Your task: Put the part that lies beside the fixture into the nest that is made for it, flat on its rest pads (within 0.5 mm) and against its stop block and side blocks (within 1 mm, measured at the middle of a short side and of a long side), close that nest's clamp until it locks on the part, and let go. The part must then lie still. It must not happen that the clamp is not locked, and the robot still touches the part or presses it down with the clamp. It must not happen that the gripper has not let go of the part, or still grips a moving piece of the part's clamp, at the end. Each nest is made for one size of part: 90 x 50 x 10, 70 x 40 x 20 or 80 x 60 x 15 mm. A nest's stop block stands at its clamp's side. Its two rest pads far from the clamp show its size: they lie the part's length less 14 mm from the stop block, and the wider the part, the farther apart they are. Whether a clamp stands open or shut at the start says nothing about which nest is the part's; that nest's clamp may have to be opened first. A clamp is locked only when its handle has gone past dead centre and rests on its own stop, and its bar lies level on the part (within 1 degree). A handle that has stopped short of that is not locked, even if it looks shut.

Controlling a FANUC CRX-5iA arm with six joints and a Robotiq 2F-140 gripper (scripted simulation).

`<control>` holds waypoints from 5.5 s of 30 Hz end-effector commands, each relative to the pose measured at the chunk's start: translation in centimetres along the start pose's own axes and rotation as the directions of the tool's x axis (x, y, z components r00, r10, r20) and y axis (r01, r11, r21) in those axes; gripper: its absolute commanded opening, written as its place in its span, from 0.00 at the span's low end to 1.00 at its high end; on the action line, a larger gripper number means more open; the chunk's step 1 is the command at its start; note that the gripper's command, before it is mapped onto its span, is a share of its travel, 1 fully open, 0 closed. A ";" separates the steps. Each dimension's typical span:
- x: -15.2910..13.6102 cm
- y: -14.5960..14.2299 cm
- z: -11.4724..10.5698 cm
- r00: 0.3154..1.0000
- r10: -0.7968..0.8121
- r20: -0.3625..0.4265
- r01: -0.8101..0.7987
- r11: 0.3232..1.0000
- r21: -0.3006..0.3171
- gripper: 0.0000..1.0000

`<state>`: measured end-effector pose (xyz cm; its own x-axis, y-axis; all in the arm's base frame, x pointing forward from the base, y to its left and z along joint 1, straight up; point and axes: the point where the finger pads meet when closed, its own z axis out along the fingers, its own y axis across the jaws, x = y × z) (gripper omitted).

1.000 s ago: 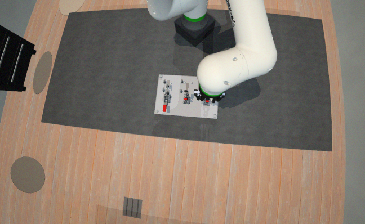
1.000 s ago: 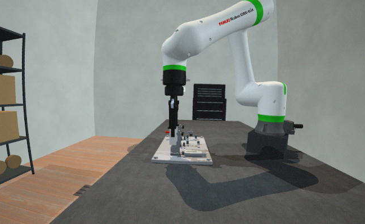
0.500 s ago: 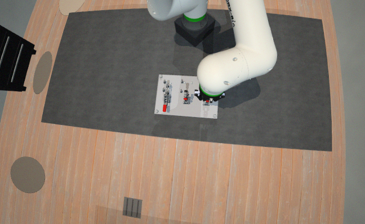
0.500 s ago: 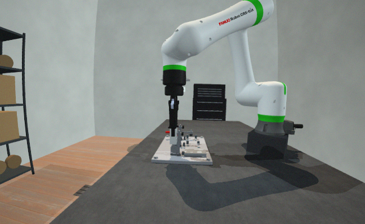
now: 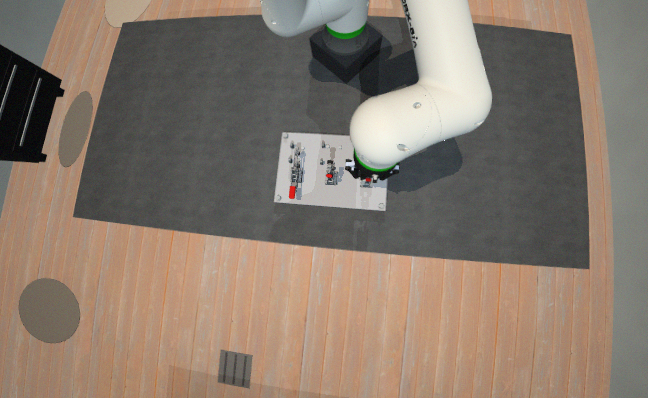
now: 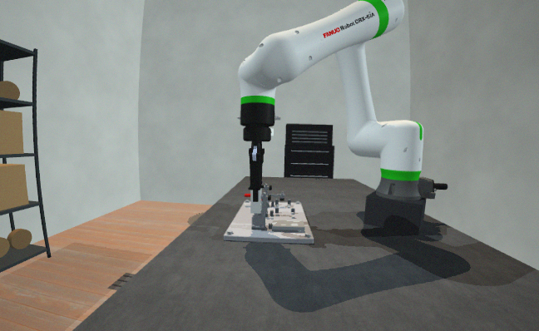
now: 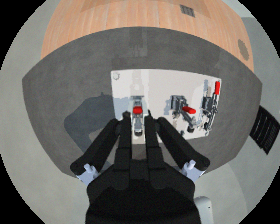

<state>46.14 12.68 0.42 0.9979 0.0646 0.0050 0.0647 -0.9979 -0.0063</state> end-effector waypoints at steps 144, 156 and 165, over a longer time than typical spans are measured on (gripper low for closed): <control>5.0 0.0 3.7 1.000 0.000 0.000 0.000 1.000 0.000 0.00; 5.0 0.0 3.7 1.000 0.000 0.000 0.000 1.000 0.000 0.00; 5.0 0.0 3.7 1.000 0.000 0.000 0.000 1.000 0.000 0.28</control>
<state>51.18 13.03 -3.28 0.9979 0.0646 0.0052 0.0647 -0.9979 -0.0064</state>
